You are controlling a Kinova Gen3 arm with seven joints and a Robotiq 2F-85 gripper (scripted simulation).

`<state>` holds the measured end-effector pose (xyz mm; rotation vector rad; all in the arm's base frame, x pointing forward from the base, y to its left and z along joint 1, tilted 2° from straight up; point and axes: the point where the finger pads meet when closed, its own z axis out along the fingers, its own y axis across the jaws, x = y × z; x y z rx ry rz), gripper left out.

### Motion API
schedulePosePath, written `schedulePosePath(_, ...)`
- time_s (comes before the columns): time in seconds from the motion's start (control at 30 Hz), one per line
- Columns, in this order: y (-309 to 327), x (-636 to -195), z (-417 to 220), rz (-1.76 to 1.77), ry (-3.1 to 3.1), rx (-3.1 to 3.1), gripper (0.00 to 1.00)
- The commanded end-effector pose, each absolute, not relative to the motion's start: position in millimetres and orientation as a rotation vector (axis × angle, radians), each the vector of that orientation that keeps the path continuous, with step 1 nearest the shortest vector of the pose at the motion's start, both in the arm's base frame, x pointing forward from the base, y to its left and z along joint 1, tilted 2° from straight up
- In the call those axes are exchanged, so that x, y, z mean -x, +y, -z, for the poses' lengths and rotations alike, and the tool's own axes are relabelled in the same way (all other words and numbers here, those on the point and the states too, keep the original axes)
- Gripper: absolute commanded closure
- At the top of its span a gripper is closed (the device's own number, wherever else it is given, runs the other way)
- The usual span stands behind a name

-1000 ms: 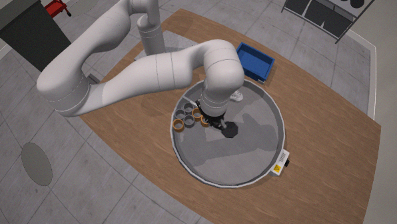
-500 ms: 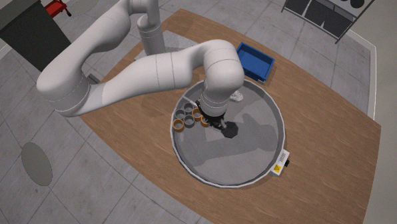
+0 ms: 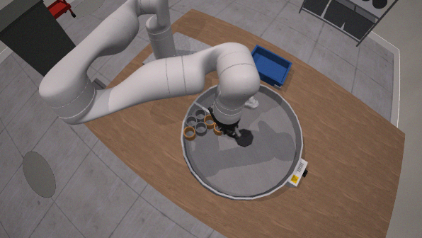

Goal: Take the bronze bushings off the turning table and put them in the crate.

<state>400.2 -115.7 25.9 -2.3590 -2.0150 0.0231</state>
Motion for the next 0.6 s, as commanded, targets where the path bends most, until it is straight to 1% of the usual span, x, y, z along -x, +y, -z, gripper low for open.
schedulePosePath(0.0, -115.8, -402.4, -26.2, -0.023, -2.018, 2.359, 1.0)
schedulePosePath(0.57, -116.4, -404.7, -26.6, -0.02, -2.011, 2.365, 1.0)
